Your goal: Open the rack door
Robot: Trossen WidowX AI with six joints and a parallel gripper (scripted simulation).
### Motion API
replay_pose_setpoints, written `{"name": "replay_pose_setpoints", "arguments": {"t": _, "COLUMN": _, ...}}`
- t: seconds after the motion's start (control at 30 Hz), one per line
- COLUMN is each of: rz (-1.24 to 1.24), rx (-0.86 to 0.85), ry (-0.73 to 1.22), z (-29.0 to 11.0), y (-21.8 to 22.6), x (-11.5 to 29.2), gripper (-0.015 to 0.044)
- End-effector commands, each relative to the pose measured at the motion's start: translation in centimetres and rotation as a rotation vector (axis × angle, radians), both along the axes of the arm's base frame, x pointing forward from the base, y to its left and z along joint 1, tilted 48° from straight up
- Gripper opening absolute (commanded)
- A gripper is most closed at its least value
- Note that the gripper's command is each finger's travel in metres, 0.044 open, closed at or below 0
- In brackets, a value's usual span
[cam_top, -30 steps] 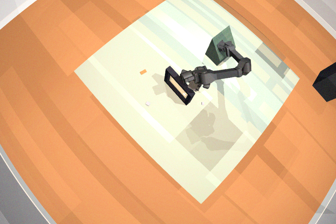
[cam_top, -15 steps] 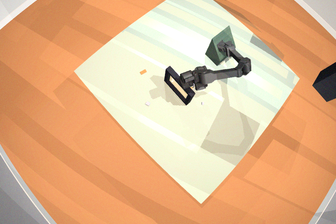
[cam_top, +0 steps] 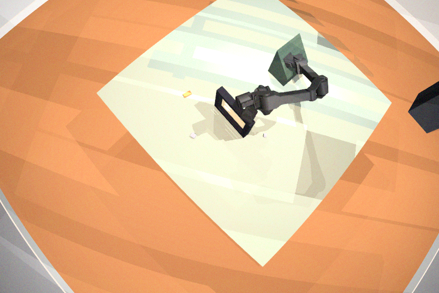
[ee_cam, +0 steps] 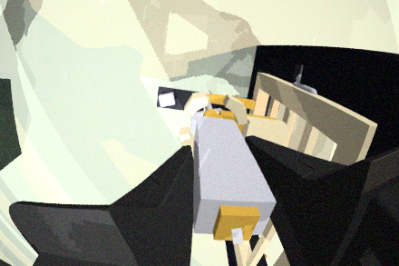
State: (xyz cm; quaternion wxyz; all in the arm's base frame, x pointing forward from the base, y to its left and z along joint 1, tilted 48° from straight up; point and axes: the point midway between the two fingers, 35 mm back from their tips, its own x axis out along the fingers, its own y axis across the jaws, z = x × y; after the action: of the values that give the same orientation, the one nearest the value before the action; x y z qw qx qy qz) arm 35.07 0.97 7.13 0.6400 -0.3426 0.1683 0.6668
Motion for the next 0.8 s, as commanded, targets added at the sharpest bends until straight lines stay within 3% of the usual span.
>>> {"name": "replay_pose_setpoints", "arguments": {"t": 0.0, "rz": 0.03, "rx": -0.006, "ry": -0.038, "z": -0.05, "y": -0.03, "x": 0.12, "gripper": 0.0015}}
{"name": "replay_pose_setpoints", "arguments": {"t": 0.23, "rz": 0.03, "rx": -0.006, "ry": -0.038, "z": -0.05, "y": -0.03, "x": 0.12, "gripper": 0.0015}}
{"name": "replay_pose_setpoints", "arguments": {"t": 0.57, "rz": 0.03, "rx": -0.006, "ry": -0.038, "z": -0.05, "y": -0.03, "x": 0.12, "gripper": 0.0278}}
{"name": "replay_pose_setpoints", "arguments": {"t": 0.77, "rz": -0.087, "rx": 0.004, "ry": 0.089, "z": -0.05, "y": -0.03, "x": 0.12, "gripper": 0.0288}}
